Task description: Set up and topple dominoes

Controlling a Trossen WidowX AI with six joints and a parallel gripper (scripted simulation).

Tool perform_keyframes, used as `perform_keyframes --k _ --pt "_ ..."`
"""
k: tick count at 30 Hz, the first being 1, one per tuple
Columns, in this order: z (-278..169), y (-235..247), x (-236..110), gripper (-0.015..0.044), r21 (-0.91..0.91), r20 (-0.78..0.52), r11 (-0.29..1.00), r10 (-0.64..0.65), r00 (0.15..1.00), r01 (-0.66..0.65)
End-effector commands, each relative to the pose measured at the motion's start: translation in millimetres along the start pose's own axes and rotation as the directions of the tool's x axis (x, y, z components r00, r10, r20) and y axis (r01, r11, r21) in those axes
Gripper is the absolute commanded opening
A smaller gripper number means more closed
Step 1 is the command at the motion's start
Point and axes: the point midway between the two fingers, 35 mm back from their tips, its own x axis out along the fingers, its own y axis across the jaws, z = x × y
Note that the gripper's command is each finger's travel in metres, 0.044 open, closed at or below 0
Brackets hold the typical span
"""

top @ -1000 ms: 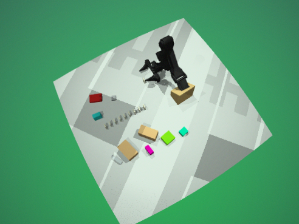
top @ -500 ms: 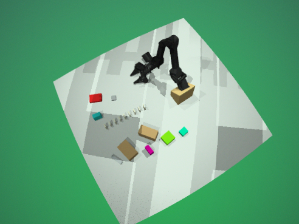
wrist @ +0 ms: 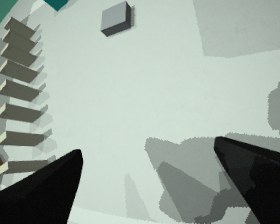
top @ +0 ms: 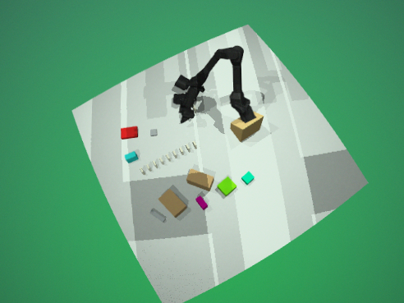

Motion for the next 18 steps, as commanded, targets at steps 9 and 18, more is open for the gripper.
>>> perform_keyframes --k 9,18 --pt "-14.4 8.7 -100.0 0.0440 -0.456 -0.475 0.864 -0.438 0.763 0.212" --pt "-14.3 8.5 -101.3 0.0440 -0.463 -0.476 0.861 -0.443 0.760 0.212"
